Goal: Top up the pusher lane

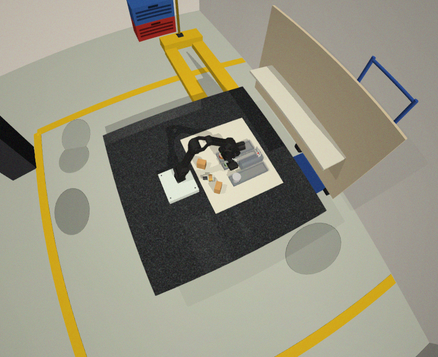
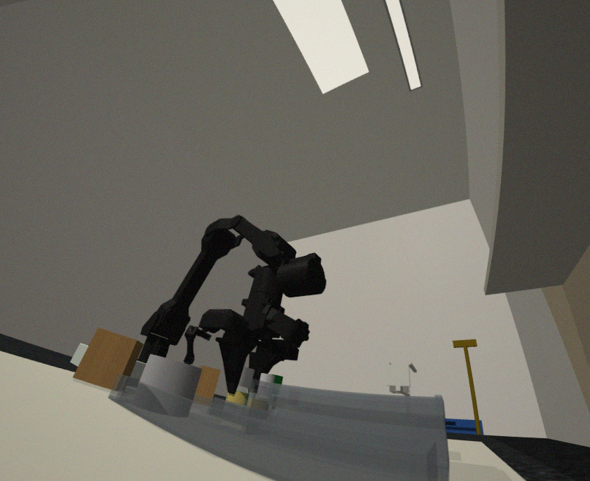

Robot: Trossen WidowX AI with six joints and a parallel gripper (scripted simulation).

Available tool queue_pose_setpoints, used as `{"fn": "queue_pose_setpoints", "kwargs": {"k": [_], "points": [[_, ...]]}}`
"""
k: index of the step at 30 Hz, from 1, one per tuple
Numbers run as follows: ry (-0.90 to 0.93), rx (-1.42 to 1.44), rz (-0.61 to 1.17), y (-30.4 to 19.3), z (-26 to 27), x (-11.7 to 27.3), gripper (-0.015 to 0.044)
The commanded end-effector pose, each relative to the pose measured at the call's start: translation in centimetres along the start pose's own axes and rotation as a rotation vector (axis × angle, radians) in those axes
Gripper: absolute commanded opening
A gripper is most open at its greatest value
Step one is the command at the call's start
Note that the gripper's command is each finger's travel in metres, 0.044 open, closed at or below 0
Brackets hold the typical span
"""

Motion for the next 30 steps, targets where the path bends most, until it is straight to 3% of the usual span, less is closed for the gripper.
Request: {"fn": "queue_pose_setpoints", "kwargs": {"k": [1,30], "points": [[-0.004,-0.003,-0.015,0.29,-0.08,-0.14,0.0],[-0.004,-0.003,-0.015,-0.07,-0.02,-0.53,0.0]]}}
Point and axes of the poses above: the point midway between the two fingers, 35 mm back from their tips, its own x axis back along the fingers, its own z axis across the jaws, y = z × x, the point moved 2 cm from there along x, back along the fingers, and after that the axes turned 10 degrees about x, right-handed, at the moved point
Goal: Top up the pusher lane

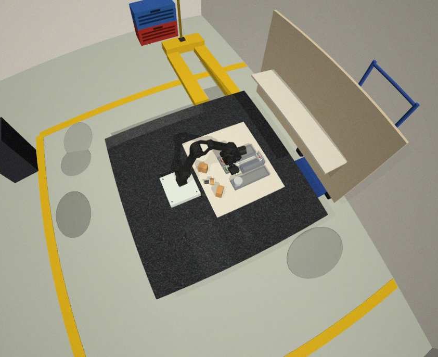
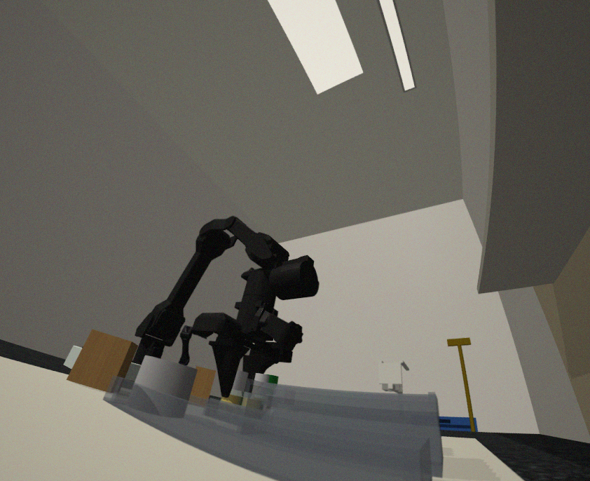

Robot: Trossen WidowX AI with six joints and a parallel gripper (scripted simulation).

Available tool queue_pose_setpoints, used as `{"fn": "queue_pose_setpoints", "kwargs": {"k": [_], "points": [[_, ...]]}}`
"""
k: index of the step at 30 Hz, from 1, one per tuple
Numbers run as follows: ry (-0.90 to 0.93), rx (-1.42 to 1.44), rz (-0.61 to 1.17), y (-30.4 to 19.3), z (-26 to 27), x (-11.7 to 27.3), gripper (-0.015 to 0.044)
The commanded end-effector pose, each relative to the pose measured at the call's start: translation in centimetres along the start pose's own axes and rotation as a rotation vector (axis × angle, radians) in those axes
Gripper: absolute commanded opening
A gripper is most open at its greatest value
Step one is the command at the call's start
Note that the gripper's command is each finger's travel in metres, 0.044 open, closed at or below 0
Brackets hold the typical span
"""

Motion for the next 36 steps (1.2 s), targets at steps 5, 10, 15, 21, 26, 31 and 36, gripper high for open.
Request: {"fn": "queue_pose_setpoints", "kwargs": {"k": [5,10,15,21,26,31,36], "points": [[-0.003,-0.002,-0.01,0.07,-0.04,-0.02,0.0],[-0.003,-0.002,-0.01,-0.01,-0.03,-0.03,0.0],[-0.003,-0.002,-0.01,-0.1,-0.01,-0.03,0.0],[-0.003,-0.002,-0.01,-0.19,0.0,-0.03,0.0],[-0.003,-0.002,-0.01,-0.28,0.02,-0.04,0.0],[-0.003,-0.002,-0.01,-0.36,0.03,-0.04,0.0],[-0.003,-0.002,-0.01,-0.44,0.05,-0.04,0.0]]}}
Point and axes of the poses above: the point midway between the two fingers, 35 mm back from their tips, its own x axis back along the fingers, its own z axis across the jaws, y = z × x, the point moved 2 cm from there along x, back along the fingers, and after that the axes turned 10 degrees about x, right-handed, at the moved point
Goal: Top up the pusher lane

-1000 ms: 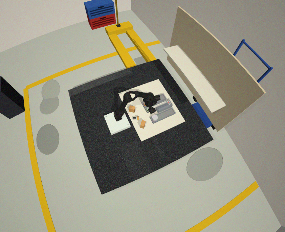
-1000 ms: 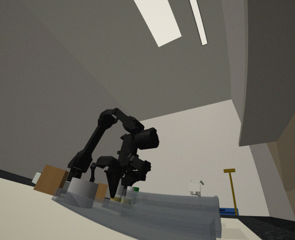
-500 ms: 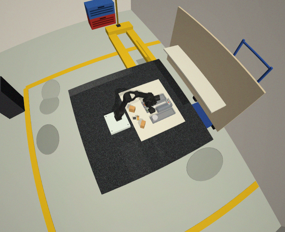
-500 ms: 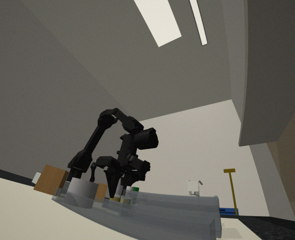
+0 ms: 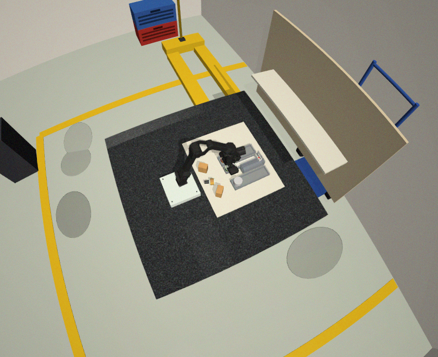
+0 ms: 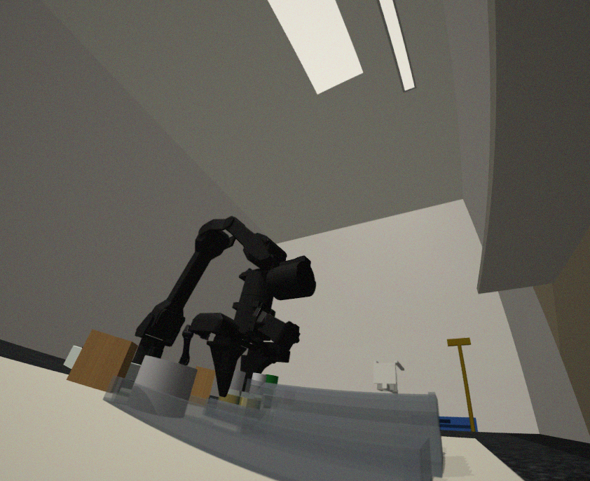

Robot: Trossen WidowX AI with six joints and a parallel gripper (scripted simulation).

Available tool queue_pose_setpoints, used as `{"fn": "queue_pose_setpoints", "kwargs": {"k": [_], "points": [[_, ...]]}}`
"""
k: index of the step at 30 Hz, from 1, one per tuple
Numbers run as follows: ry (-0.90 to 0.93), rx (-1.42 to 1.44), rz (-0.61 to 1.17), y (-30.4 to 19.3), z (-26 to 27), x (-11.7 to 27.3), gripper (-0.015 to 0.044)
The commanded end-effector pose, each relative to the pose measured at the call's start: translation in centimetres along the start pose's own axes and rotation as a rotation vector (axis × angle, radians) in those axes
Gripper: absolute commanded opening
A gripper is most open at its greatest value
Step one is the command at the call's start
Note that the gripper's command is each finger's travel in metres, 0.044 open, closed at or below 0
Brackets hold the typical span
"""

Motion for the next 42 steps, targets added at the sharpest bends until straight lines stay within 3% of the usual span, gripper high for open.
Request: {"fn": "queue_pose_setpoints", "kwargs": {"k": [1,18,29,42], "points": [[-0.002,-0.001,-0.007,0.1,0.0,0.0,0.0],[-0.002,-0.001,-0.006,-0.2,0.0,0.0,0.0],[-0.002,-0.001,-0.007,-0.1,0.0,0.0,0.0289],[-0.002,-0.001,-0.007,-0.1,0.0,2.0,0.0293]]}}
Point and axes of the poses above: the point midway between the two fingers, 35 mm back from their tips, its own x axis back along the fingers, its own z axis across the jaws, y = z × x, the point moved 2 cm from there along x, back along the fingers, and after that the axes turned 10 degrees about x, right-handed, at the moved point
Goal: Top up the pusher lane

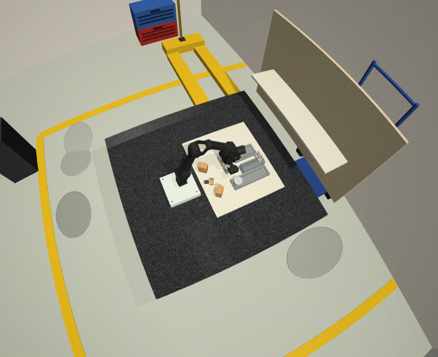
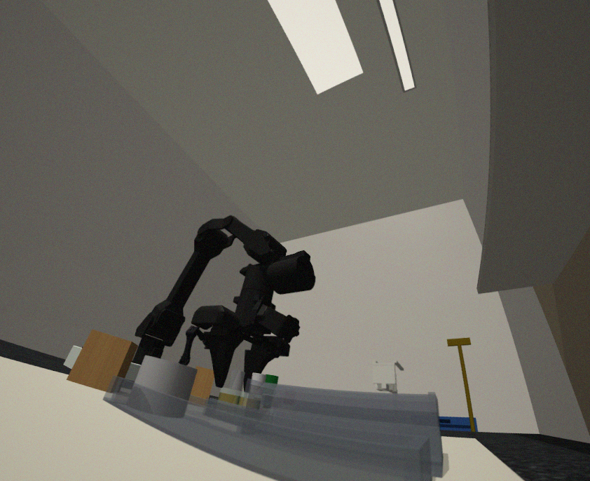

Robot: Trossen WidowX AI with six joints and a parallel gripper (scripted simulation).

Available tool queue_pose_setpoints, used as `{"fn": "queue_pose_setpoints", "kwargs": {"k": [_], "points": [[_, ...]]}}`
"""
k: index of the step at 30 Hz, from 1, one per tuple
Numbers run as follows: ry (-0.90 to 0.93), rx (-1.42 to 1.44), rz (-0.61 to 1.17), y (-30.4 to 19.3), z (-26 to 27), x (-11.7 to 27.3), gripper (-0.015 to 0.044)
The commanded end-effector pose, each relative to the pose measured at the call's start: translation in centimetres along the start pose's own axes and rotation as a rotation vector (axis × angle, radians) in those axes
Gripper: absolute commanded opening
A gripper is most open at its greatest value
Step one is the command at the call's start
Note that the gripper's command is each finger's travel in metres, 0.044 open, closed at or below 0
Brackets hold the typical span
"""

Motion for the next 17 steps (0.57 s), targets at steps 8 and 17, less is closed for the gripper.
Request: {"fn": "queue_pose_setpoints", "kwargs": {"k": [8,17], "points": [[-0.002,-0.002,-0.006,-0.6,0.1,1.0,0.0293],[-0.001,-0.002,-0.003,-3.6,0.5,1.1,0.0293]]}}
Point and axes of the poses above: the point midway between the two fingers, 35 mm back from their tips, its own x axis back along the fingers, its own z axis across the jaws, y = z × x, the point moved 2 cm from there along x, back along the fingers, and after that the axes turned 10 degrees about x, right-handed, at the moved point
